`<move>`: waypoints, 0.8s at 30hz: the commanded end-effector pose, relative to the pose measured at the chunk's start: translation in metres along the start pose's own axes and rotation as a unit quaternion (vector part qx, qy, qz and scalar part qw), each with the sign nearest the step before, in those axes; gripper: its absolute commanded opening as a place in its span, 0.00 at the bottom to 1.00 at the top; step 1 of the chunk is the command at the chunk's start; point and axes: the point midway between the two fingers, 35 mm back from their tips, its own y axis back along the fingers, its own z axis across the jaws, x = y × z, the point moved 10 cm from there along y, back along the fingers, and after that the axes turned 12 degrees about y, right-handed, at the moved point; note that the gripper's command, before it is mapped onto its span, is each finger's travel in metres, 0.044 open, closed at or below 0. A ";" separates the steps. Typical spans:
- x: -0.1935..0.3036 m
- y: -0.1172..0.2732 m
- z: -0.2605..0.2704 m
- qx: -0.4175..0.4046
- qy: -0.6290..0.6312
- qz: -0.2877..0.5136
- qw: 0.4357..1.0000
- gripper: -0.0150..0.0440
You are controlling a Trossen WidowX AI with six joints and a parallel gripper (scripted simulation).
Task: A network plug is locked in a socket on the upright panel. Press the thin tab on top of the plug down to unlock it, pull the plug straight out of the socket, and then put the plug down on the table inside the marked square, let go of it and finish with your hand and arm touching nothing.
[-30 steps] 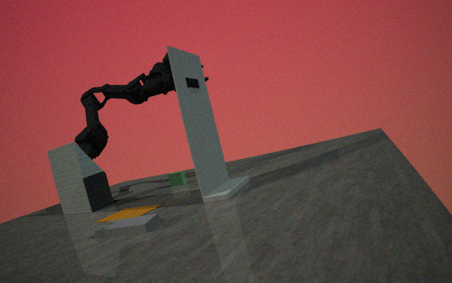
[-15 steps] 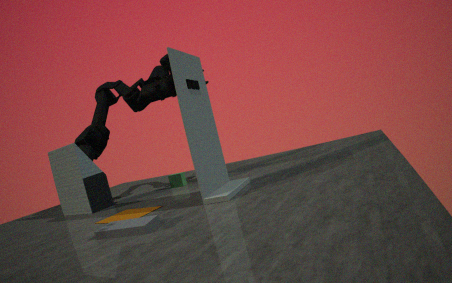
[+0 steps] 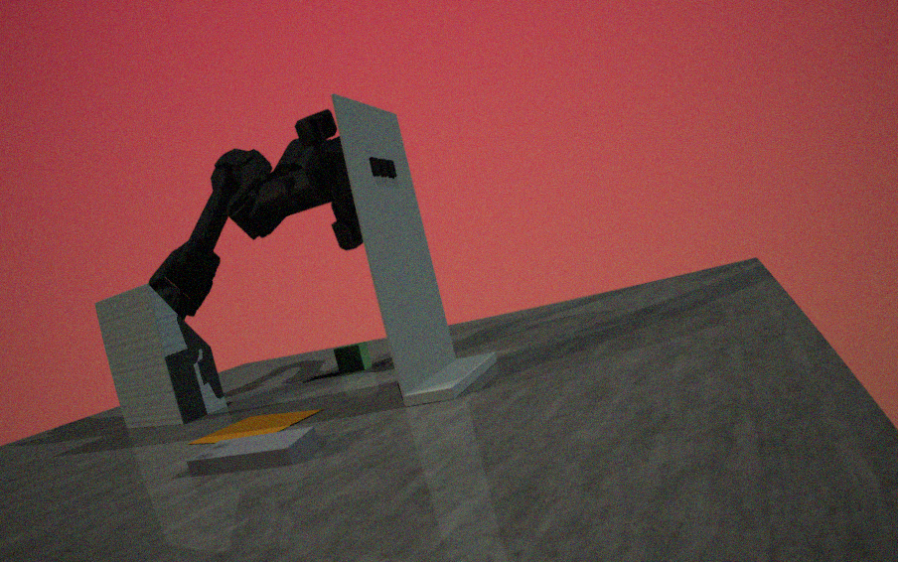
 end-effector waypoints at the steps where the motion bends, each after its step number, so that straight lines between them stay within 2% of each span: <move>1: 0.022 0.004 0.006 -0.001 0.028 0.014 1.000 0.52; 18: 0.080 0.031 0.021 0.002 0.121 0.056 0.991 0.52; 24: 0.084 0.034 0.022 0.002 0.129 0.059 0.990 0.52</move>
